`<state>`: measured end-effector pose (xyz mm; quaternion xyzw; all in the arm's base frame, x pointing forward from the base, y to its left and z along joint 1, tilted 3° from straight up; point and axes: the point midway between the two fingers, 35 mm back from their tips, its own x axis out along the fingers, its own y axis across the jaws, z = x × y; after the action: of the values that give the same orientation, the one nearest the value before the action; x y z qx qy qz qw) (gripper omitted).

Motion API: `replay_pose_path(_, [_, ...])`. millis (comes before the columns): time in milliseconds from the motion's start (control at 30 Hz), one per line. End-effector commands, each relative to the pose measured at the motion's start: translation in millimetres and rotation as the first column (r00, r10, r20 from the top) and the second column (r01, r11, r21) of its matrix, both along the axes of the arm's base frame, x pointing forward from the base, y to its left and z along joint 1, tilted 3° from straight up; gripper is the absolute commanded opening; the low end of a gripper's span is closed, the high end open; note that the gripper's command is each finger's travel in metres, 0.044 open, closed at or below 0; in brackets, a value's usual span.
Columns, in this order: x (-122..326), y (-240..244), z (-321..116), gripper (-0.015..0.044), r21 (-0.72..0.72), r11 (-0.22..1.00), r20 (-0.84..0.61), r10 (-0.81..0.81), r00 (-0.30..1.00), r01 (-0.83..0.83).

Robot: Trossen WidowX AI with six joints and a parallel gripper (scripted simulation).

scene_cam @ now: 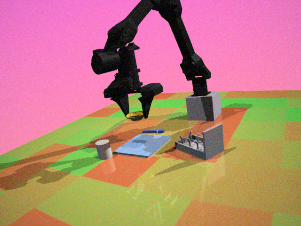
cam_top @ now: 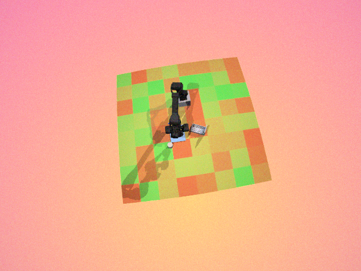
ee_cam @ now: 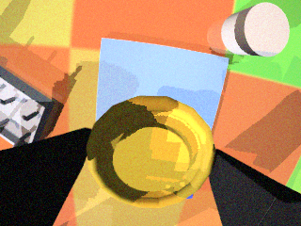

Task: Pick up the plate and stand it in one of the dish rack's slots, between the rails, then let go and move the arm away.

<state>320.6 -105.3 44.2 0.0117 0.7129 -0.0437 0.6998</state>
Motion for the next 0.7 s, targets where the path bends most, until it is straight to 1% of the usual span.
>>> replay_pose_path(0, [2.3,0.2,24.0,0.0000,-0.006,1.000,0.012,-0.006,1.000,0.006])
replay_pose_path(367, [1.1,4.1,76.2,0.0000,-0.006,1.000,0.012,-0.006,1.000,0.006])
replay_pose_path(500, [0.3,6.1,79.3,0.0000,-0.006,1.000,0.012,-0.012,1.000,0.012])
replay_pose_path(667, [-15.7,46.6,79.2,0.0000,-0.002,0.988,0.018,-0.154,0.988,0.154])
